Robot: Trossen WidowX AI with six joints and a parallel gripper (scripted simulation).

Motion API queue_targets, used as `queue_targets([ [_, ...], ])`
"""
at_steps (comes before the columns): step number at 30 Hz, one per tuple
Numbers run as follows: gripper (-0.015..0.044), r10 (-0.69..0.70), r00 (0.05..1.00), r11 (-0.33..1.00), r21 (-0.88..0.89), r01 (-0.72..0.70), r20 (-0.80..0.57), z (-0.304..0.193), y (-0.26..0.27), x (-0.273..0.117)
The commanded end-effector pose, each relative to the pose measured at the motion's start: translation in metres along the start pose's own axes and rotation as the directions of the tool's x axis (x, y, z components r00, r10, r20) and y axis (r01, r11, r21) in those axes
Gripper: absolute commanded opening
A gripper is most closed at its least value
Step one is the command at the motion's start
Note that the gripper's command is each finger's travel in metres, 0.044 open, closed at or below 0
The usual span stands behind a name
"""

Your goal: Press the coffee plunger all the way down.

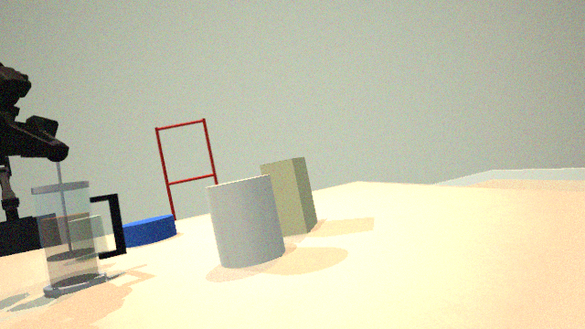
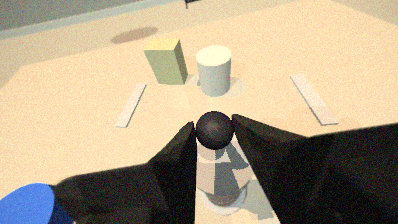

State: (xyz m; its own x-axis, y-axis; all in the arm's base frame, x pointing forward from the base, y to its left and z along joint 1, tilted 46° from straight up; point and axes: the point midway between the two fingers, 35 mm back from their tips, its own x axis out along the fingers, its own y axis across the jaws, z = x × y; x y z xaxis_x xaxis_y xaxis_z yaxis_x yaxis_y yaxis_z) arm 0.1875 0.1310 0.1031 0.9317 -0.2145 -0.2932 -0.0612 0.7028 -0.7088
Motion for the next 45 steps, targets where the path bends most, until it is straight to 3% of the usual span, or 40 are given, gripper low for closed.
queue_targets([
  [1, 0.0114, 0.007, 1.0, 1.0, -0.011, -0.007, -0.029, -0.0144, -0.0001, 0.007],
  [40, 0.0114, 0.003, 1.0, 1.0, -0.002, -0.003, -0.016, -0.0083, 0.0, 0.0136],
  [45, 0.0245, 0.003, 1.0, 1.0, -0.002, -0.003, -0.016, -0.0083, 0.0, 0.0136],
])
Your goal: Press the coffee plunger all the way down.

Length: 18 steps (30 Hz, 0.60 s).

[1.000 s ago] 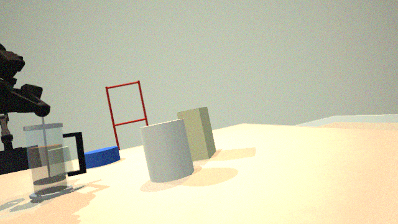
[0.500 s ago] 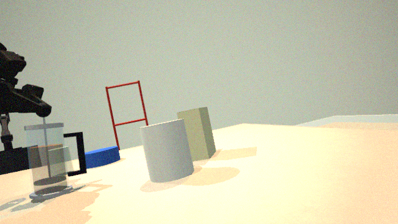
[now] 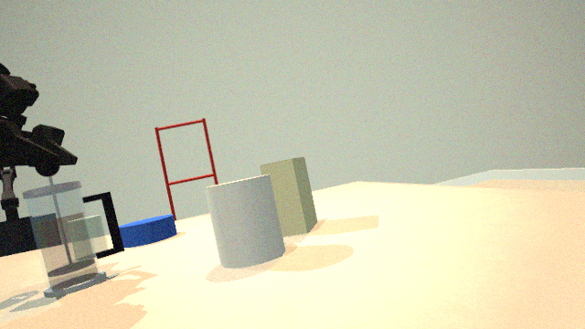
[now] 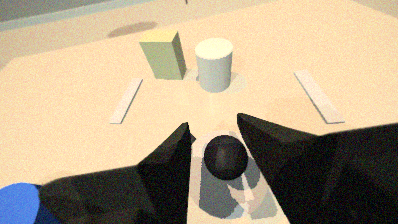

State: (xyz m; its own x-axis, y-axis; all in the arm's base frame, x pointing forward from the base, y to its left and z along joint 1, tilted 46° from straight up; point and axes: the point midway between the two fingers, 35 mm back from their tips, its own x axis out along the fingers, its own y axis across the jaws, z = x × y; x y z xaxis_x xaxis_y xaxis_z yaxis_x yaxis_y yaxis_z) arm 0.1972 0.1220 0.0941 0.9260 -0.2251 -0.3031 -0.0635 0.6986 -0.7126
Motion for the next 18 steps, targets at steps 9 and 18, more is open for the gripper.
queue_targets([
  [9, 0.044, 0.003, 1.0, 1.0, 0.004, -0.003, 0.0, 0.0, 0.001, 0.0],
  [18, 0.044, 0.018, 1.0, 1.0, -0.001, -0.018, -0.018, 0.032, 0.004, -0.026],
])
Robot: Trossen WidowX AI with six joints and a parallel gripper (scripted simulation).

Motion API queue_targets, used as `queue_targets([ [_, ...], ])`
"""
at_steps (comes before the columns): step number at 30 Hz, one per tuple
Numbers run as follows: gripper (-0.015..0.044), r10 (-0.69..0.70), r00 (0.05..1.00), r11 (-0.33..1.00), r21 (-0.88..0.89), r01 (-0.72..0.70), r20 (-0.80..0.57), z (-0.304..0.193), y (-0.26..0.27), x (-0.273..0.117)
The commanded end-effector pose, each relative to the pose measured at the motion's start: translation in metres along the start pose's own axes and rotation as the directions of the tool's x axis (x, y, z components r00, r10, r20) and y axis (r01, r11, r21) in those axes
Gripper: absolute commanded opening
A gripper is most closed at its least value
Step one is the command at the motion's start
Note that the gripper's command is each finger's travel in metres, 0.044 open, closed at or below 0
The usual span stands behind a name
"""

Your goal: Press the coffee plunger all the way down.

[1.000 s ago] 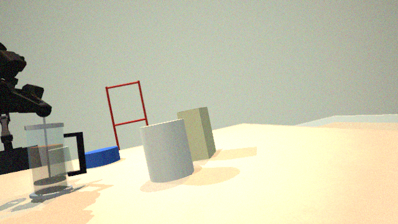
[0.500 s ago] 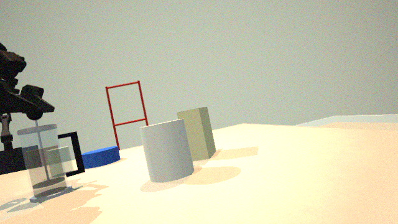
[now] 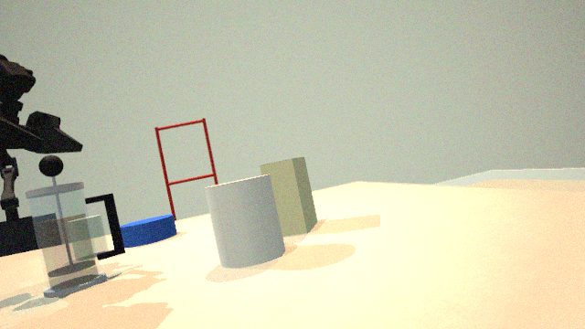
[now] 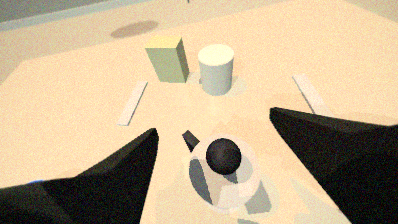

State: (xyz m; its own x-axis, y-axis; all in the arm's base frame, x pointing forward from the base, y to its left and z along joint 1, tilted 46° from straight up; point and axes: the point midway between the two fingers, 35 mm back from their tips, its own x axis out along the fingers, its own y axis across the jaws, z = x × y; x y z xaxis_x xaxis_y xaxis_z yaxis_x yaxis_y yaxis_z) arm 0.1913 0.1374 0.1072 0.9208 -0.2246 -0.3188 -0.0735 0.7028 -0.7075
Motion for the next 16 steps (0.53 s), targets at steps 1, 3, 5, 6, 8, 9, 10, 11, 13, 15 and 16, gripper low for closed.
queue_targets([
  [1, 0.044, 0.004, 1.0, 1.0, -0.004, -0.004, -0.008, 0.021, 0.002, -0.019],
  [3, 0.044, -0.002, 1.0, 1.0, -0.005, 0.002, -0.006, 0.034, 0.0, -0.031],
  [5, 0.044, -0.007, 1.0, 1.0, -0.006, 0.007, -0.002, 0.043, -0.002, -0.039],
  [6, 0.044, -0.008, 1.0, 1.0, -0.006, 0.008, -0.002, 0.044, -0.003, -0.04],
  [8, 0.044, -0.01, 1.0, 1.0, -0.005, 0.01, -0.002, 0.044, -0.003, -0.04],
  [9, 0.044, -0.011, 1.0, 1.0, -0.004, 0.011, -0.002, 0.043, -0.004, -0.041],
  [10, 0.044, -0.011, 1.0, 1.0, -0.004, 0.011, -0.002, 0.043, -0.004, -0.041],
  [11, 0.044, -0.011, 1.0, 1.0, -0.004, 0.011, -0.002, 0.043, -0.003, -0.041],
  [13, 0.044, -0.011, 1.0, 1.0, -0.004, 0.011, -0.002, 0.043, -0.003, -0.041],
  [15, 0.044, -0.011, 1.0, 1.0, -0.004, 0.011, -0.002, 0.043, -0.003, -0.041],
  [16, 0.044, -0.011, 1.0, 1.0, -0.004, 0.011, -0.002, 0.043, -0.003, -0.041],
])
